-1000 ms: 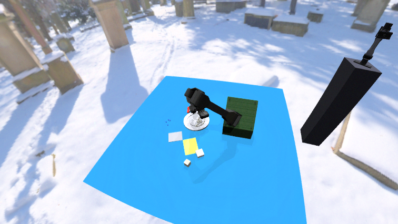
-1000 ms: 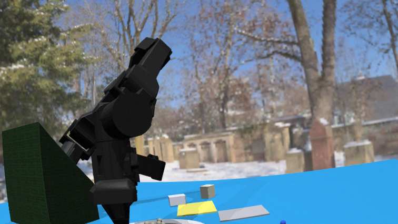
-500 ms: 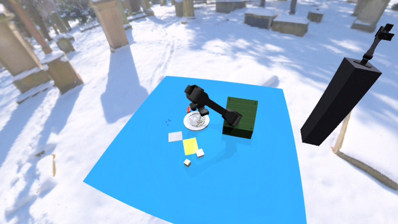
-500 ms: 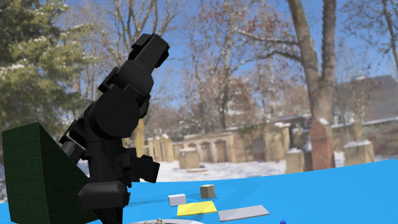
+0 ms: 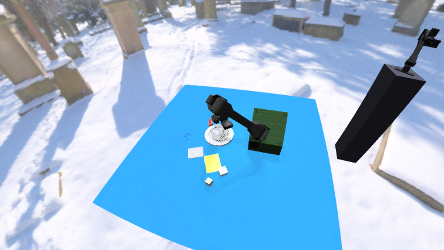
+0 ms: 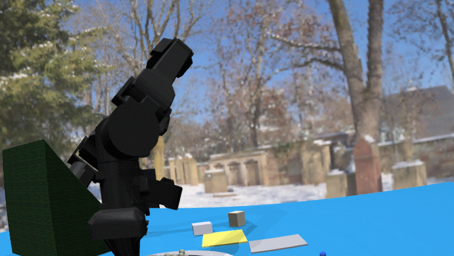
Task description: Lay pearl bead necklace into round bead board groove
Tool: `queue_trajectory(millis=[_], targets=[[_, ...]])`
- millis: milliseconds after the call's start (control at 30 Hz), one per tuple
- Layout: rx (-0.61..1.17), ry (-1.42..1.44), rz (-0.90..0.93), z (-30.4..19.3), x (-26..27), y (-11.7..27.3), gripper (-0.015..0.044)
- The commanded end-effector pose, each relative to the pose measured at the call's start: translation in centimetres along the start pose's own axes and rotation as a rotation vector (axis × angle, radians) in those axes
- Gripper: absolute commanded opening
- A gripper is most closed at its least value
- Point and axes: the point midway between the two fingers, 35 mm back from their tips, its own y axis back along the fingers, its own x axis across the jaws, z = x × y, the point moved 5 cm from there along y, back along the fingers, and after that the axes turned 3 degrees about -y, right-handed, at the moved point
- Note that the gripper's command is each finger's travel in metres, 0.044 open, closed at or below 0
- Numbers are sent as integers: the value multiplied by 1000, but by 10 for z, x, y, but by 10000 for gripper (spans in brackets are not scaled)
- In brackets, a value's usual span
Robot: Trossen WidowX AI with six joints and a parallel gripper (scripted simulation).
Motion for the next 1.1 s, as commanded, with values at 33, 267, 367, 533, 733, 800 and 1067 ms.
queue_trajectory(millis=[33, 267, 367, 533, 733, 800, 1067], targets=[[2, 2, 3, 0, 1, 0, 236], [6, 1, 4, 0, 0, 2, 420], [6, 1, 4, 0, 1, 2, 440], [6, 1, 4, 0, 1, 2, 440], [6, 1, 4, 0, 1, 2, 440], [6, 1, 4, 0, 1, 2, 440], [6, 1, 4, 0, 1, 2, 440]])
